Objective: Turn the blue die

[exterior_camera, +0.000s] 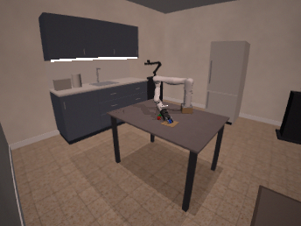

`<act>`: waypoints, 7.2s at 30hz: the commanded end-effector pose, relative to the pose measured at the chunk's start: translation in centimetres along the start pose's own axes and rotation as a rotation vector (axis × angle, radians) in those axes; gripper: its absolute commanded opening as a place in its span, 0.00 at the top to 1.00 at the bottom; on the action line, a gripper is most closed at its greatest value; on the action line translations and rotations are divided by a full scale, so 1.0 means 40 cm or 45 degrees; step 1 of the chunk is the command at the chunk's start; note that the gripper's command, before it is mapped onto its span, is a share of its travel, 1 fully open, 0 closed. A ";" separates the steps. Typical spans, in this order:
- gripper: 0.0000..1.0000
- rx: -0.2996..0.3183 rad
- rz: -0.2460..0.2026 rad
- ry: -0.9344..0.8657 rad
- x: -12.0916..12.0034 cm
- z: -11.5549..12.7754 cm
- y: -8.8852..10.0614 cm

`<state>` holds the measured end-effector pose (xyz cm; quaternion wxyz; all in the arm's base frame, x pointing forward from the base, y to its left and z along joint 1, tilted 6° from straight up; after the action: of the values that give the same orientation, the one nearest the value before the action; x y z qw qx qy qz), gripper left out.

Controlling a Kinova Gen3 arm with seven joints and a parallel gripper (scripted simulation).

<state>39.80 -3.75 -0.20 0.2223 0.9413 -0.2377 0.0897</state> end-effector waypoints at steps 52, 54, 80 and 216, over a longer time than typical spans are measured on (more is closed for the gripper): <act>0.13 -0.008 -0.002 0.018 0.031 -0.124 0.192; 0.13 -0.008 -0.002 0.018 0.031 -0.124 0.192; 0.13 -0.345 -0.077 0.026 0.047 -0.185 0.173; 0.00 -1.341 -0.349 0.016 0.121 -0.480 0.128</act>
<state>40.39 -0.99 19.85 0.6761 0.7232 -0.1252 -0.0650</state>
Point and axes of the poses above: the point where the finger pads meet when closed, its own y axis back along the fingers, its own x axis across the jaws, z = x × y, the point moved 5 cm from there along y, back along the fingers, and after that the axes turned 15 degrees about y, right-handed, at the moved point
